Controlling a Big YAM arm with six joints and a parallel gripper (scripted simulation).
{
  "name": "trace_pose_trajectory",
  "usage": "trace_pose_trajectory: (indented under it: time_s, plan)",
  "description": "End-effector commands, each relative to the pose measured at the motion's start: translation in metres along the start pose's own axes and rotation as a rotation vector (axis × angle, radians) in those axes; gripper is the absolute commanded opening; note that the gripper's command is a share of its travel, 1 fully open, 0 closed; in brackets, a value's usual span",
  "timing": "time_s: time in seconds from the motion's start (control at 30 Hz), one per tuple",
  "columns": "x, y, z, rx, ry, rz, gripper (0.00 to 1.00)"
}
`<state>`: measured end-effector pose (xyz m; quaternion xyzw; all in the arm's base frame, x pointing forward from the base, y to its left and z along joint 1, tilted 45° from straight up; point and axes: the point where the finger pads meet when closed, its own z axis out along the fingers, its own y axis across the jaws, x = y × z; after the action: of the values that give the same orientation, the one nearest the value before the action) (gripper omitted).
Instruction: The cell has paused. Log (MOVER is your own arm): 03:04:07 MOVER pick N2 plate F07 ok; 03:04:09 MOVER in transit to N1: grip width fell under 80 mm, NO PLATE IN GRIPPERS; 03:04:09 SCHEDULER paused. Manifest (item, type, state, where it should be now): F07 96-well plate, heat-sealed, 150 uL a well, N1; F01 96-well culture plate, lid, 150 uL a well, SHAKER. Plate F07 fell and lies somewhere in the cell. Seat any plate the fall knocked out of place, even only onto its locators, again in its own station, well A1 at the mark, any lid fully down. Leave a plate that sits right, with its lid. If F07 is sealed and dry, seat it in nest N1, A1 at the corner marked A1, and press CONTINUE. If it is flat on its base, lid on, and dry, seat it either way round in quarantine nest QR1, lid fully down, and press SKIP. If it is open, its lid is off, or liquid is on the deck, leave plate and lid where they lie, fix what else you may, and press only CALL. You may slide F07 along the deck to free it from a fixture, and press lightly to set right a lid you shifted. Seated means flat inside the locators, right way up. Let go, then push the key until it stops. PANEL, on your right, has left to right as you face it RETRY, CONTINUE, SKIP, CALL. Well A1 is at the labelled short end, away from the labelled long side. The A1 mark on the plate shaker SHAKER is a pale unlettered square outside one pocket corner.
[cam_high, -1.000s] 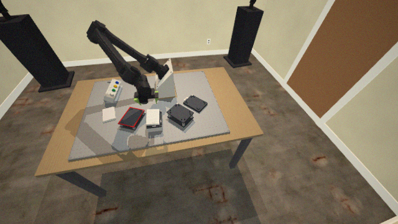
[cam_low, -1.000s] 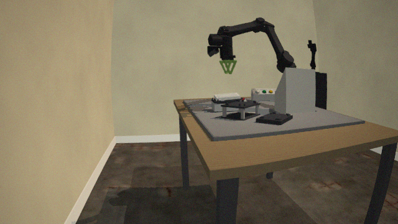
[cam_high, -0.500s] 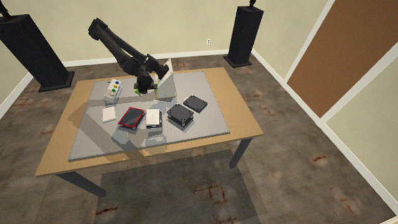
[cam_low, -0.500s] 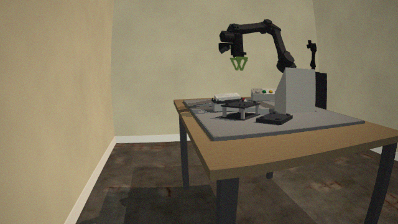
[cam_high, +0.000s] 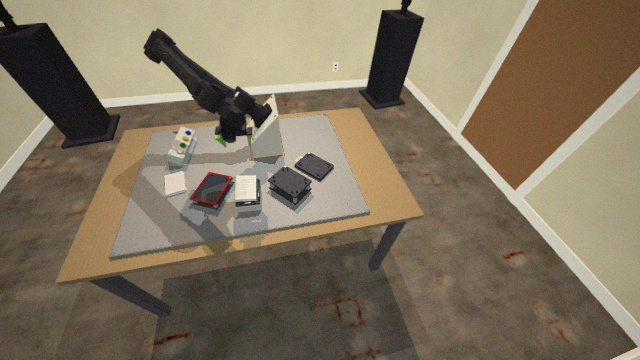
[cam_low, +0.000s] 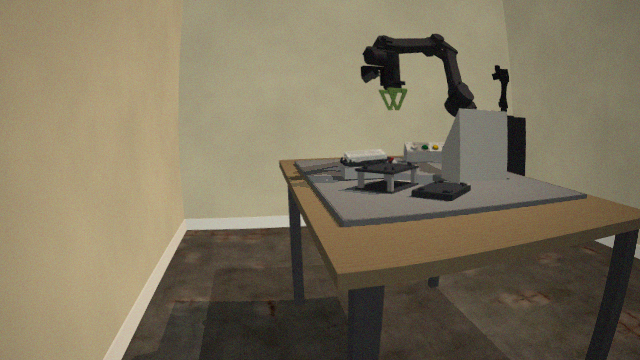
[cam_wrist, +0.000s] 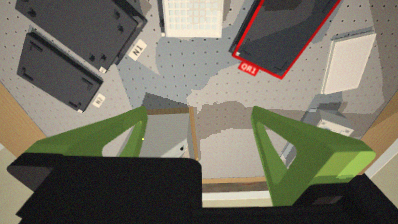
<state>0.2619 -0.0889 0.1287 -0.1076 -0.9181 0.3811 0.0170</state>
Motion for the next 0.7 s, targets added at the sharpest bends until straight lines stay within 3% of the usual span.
trace_pose_trajectory:
  time_s: [0.0,0.13,0.27,0.67]
  plan:
    - [-0.007,0.002,0.012,0.006,0.01,0.01,1.0]
    - [-0.039,-0.003,0.014,-0.005,-0.02,0.041,1.0]
    - [-0.046,-0.002,0.022,-0.004,-0.02,0.041,1.0]
    - [-0.088,-0.001,0.067,0.001,-0.017,0.038,1.0]
